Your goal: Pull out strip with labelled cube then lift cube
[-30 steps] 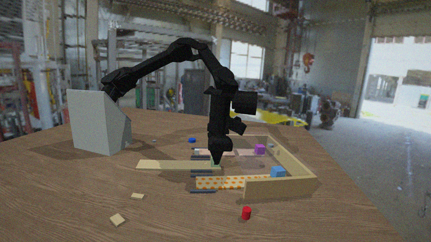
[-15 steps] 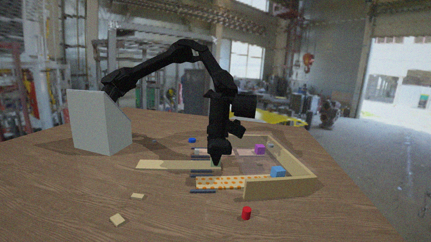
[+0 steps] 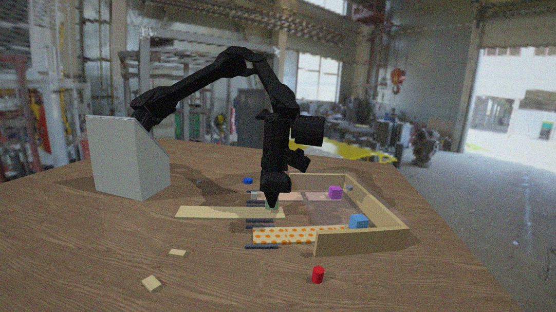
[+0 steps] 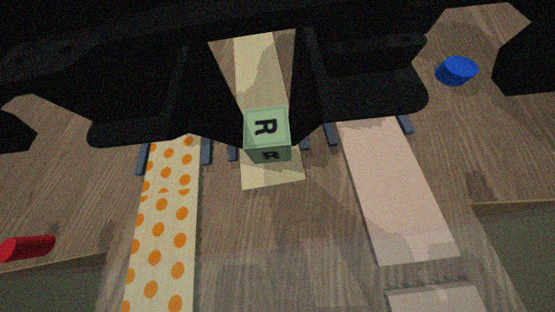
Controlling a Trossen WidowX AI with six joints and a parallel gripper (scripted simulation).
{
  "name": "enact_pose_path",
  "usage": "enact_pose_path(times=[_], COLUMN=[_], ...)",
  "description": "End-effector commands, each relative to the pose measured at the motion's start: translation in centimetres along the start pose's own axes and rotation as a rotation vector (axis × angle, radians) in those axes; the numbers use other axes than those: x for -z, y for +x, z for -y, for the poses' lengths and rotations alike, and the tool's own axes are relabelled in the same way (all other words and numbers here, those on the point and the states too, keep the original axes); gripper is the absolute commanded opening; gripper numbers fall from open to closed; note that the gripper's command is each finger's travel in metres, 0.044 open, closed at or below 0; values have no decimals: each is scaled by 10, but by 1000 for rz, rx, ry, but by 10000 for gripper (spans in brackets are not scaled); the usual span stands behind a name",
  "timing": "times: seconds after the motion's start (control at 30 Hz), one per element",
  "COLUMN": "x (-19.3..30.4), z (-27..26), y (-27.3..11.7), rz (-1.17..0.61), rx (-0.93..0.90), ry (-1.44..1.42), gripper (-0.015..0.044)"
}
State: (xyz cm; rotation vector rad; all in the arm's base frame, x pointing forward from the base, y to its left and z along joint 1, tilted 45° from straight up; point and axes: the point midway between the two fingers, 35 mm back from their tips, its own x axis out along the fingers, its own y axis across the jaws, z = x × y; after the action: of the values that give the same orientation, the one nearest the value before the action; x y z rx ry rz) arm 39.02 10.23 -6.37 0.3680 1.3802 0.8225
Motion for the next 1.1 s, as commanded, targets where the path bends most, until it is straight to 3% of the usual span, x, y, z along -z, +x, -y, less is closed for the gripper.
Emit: enact_pose_path(times=[0.0, 1.07], x=[16, 88], z=[-2, -18], y=[-13, -44], rz=[3, 1], rx=[2, 1], ry=[4, 11], gripper=[0, 0])
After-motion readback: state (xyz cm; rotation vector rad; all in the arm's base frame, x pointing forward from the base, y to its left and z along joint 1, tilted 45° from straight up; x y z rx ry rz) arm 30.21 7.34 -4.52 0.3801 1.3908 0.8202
